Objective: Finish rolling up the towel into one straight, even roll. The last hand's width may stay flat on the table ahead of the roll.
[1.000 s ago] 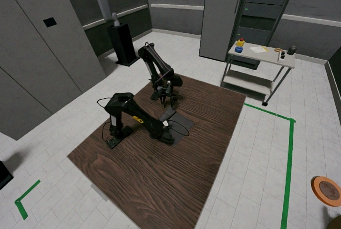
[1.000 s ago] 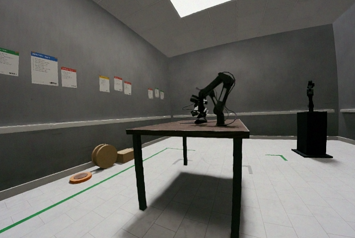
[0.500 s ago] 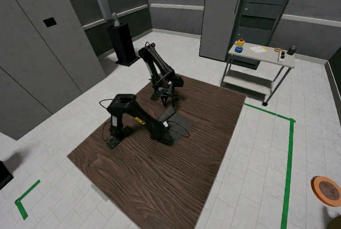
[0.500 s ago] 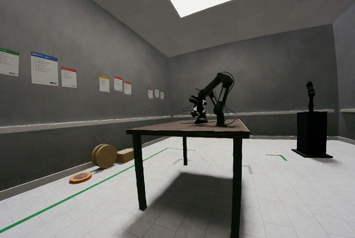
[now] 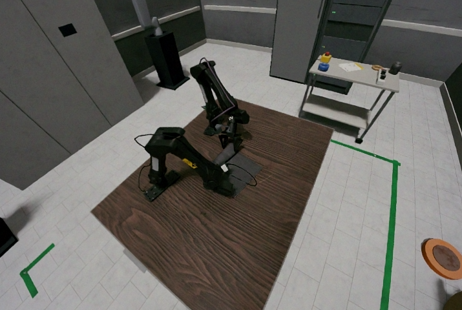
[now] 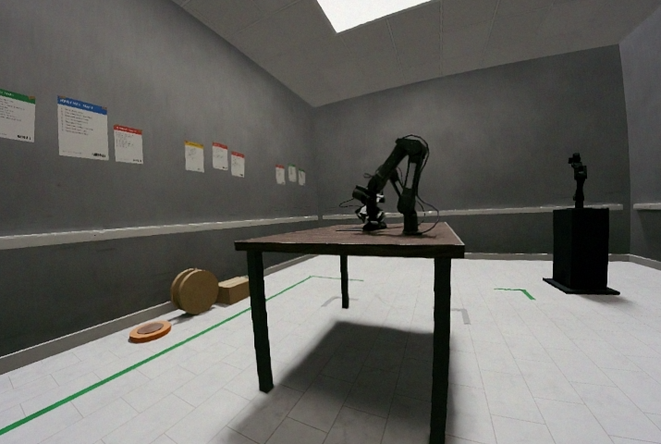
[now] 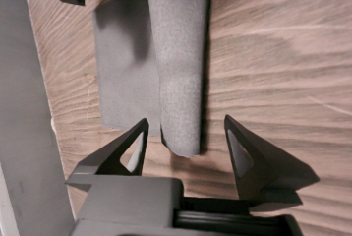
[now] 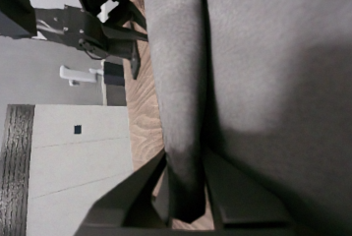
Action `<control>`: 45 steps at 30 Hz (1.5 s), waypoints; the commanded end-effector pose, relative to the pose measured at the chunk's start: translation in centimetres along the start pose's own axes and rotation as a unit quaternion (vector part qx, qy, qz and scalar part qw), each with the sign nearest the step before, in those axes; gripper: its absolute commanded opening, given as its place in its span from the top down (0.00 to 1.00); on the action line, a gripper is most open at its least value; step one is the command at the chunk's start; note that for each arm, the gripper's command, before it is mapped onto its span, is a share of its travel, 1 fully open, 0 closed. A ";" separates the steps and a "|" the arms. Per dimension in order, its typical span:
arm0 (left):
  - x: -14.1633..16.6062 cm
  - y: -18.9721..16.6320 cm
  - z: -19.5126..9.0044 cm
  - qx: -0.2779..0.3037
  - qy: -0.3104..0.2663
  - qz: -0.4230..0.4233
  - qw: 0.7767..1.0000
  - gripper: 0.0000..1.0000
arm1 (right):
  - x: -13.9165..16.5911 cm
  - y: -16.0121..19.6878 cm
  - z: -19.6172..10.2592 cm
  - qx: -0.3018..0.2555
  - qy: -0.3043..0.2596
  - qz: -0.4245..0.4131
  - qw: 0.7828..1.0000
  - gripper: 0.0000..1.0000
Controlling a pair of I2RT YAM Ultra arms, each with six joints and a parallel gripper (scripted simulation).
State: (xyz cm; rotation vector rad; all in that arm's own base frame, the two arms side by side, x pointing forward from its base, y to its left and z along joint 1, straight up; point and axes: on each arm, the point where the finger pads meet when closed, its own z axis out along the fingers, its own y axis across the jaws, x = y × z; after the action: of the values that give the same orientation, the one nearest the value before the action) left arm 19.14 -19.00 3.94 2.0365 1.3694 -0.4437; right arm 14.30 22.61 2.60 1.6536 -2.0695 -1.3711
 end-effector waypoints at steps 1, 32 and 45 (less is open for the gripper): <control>0.5 0.1 0.9 -0.010 -0.012 0.008 1.000 0.02 | -0.9 -0.4 -0.6 0.005 -0.014 -0.012 1.000 0.73; 0.5 0.2 1.1 -0.010 -0.012 0.008 1.000 0.70 | -0.9 -0.4 -0.6 0.005 -0.014 -0.012 1.000 0.73; 0.5 0.2 1.1 -0.010 -0.012 0.008 1.000 0.75 | -0.9 -0.4 -0.7 0.005 -0.014 -0.012 1.000 0.66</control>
State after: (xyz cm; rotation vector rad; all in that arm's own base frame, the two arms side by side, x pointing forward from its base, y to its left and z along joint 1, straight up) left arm 20.05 -19.45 3.32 2.0204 1.3327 -0.4152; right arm 14.29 22.61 2.60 1.6536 -2.0693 -1.3709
